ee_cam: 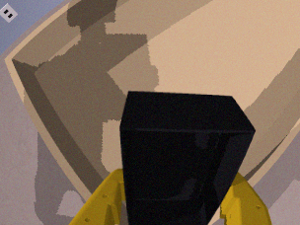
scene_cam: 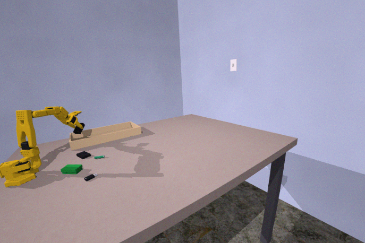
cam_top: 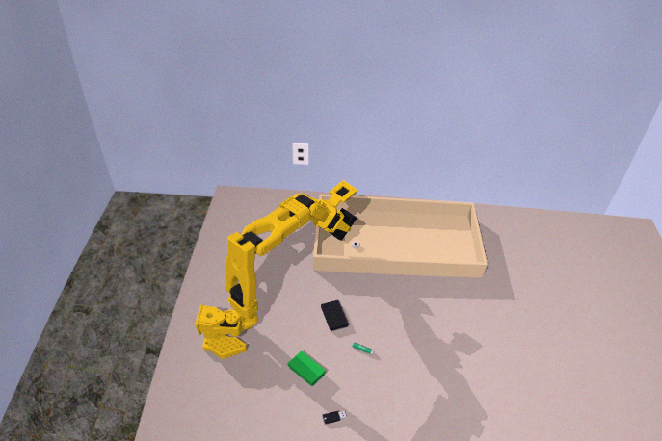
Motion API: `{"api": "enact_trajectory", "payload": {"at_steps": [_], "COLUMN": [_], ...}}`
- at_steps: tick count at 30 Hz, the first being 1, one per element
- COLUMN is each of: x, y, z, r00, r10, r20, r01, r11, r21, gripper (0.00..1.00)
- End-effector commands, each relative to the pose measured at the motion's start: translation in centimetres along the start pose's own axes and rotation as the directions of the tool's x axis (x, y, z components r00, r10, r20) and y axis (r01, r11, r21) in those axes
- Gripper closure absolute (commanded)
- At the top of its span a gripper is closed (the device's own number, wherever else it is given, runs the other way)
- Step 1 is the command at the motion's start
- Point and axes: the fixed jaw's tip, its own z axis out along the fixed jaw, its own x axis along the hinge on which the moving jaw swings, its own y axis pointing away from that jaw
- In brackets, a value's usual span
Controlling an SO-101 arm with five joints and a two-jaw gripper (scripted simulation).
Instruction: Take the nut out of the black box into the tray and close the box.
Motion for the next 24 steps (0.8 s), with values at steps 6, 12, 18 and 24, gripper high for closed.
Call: {"api": "enact_trajectory", "payload": {"at_steps": [6, 12, 18, 24], "x": [1.2, 3.2, 4.7, 6.1], "y": [0.3, 0.1, 0.0, -0.1], "z": [-1.5, -1.8, -2.2, -2.7], "r00": [0.996, 0.977, 0.952, 0.92], "r10": [0.003, 0.003, 0.004, 0.006], "r20": [-0.086, -0.212, -0.308, -0.393], "r01": [-0.003, -0.002, 0.0, 0.003], "r11": [1.0, 1.0, 1.0, 1.0], "r21": [-0.001, 0.008, 0.015, 0.022], "gripper": [0.8, 0.8, 0.8, 0.8]}}
